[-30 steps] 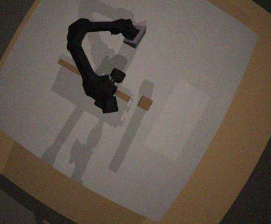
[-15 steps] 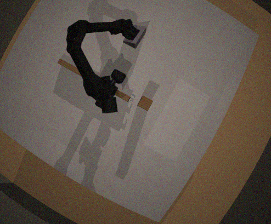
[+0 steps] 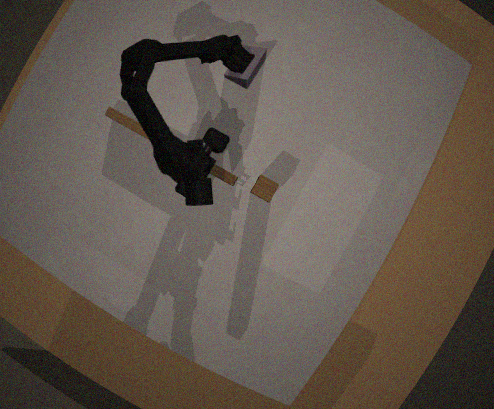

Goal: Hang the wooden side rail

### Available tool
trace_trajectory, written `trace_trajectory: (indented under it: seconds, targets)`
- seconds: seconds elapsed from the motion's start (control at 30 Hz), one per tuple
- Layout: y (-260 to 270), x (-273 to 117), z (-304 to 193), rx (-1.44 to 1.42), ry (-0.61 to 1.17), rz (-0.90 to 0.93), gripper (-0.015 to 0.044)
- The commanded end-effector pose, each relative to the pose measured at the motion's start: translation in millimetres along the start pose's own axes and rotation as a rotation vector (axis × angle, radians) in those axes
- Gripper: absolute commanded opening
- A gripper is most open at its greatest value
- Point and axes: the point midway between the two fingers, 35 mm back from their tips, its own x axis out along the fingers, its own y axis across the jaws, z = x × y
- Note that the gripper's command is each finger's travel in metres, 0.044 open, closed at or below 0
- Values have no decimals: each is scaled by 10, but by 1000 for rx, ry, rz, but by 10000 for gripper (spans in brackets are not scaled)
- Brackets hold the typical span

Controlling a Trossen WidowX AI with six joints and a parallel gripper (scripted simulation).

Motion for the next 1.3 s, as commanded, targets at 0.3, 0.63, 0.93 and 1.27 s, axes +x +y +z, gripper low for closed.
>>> trace_trajectory:
  seconds: [0.3, 0.63, 0.93, 1.27]
  targets:
    - [-22, 99, 19, -5, -6, -5, 309]
    - [-22, 99, 19, -5, -6, -5, 85]
    - [-22, 99, 19, -5, -6, -5, 0]
    - [-51, 91, 18, -5, -6, -6, 0]
